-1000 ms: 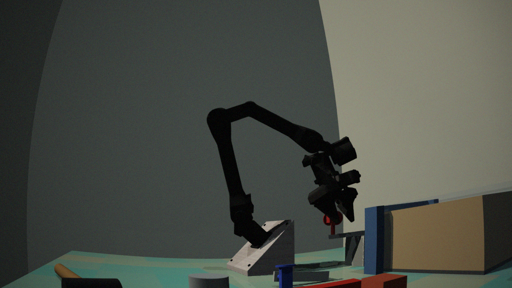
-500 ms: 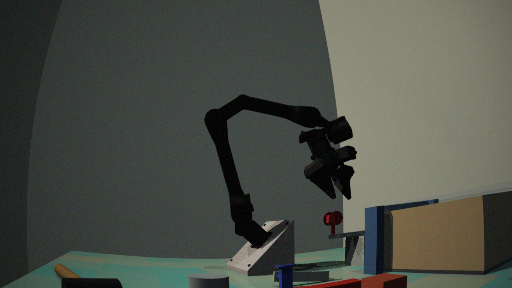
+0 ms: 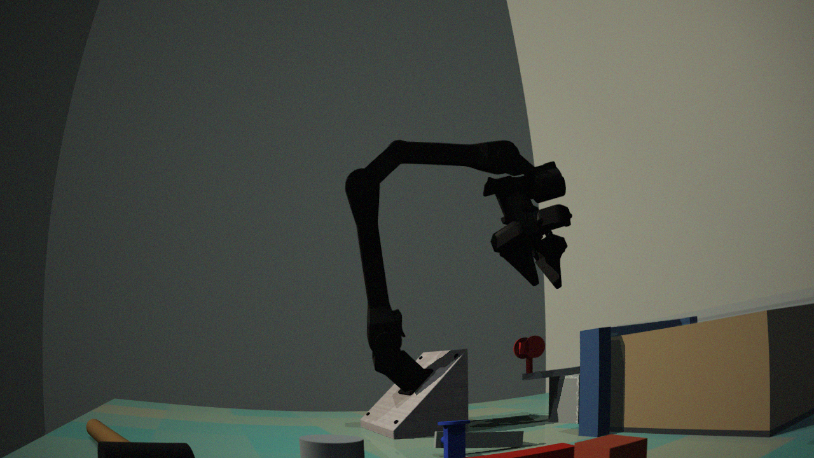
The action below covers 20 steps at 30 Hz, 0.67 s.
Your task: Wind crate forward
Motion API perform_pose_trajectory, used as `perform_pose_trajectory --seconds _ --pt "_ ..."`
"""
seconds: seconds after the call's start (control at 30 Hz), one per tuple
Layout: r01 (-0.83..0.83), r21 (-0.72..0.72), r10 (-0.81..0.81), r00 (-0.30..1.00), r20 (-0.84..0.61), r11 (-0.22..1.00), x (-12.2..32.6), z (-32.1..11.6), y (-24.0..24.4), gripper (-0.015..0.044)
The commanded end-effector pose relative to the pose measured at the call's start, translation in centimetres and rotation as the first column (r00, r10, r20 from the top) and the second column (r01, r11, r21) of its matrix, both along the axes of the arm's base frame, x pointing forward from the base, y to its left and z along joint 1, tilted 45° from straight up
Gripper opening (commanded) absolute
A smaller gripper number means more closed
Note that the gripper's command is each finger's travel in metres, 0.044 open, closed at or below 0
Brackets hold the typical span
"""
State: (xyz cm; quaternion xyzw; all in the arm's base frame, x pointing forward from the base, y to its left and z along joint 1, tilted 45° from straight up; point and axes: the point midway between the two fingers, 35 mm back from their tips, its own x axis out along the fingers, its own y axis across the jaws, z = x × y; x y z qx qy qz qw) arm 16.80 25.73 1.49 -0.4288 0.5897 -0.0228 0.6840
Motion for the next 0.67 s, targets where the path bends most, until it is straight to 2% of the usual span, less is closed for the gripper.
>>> perform_pose_trajectory --seconds 0.0,0.33,0.63 --pt "0.049 -0.034 -0.051 0.998 -0.049 0.998 0.4 -1.9 2.4 0.044" --pt "0.159 -0.129 -0.178 0.972 -0.152 0.979 0.6 -7.7 6.3 0.044" --pt "0.161 -0.131 -0.18 0.972 -0.153 0.978 0.6 -7.9 6.3 0.044"
